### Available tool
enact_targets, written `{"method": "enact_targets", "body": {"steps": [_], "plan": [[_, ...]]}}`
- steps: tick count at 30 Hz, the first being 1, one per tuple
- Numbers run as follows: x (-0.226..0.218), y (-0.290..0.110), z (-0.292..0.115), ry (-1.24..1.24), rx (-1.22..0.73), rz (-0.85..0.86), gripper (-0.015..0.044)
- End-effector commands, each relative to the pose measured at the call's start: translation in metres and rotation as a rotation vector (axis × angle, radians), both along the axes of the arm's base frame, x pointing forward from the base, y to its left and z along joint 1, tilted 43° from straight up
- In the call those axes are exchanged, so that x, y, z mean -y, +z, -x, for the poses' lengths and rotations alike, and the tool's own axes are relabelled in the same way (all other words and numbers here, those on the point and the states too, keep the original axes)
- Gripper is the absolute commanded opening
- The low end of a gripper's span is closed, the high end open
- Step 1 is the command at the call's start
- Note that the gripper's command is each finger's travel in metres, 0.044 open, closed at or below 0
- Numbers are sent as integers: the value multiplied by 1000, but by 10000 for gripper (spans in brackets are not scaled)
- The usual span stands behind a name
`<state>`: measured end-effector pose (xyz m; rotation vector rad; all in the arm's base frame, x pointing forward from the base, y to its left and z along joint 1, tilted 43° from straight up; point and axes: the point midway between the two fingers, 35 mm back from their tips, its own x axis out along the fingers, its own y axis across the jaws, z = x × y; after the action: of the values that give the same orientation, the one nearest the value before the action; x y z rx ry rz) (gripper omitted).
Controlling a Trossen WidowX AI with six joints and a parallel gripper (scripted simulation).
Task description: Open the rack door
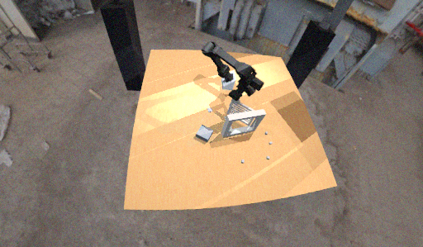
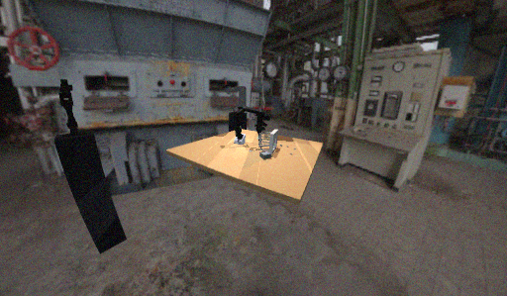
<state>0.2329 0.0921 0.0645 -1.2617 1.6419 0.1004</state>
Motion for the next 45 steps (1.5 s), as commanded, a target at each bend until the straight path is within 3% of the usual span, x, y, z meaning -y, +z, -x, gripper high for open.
{"method": "enact_targets", "body": {"steps": [1,45], "plan": [[-6,-6,5,-63,62,-10,21],[-79,-73,36,-557,506,-61,21]]}}
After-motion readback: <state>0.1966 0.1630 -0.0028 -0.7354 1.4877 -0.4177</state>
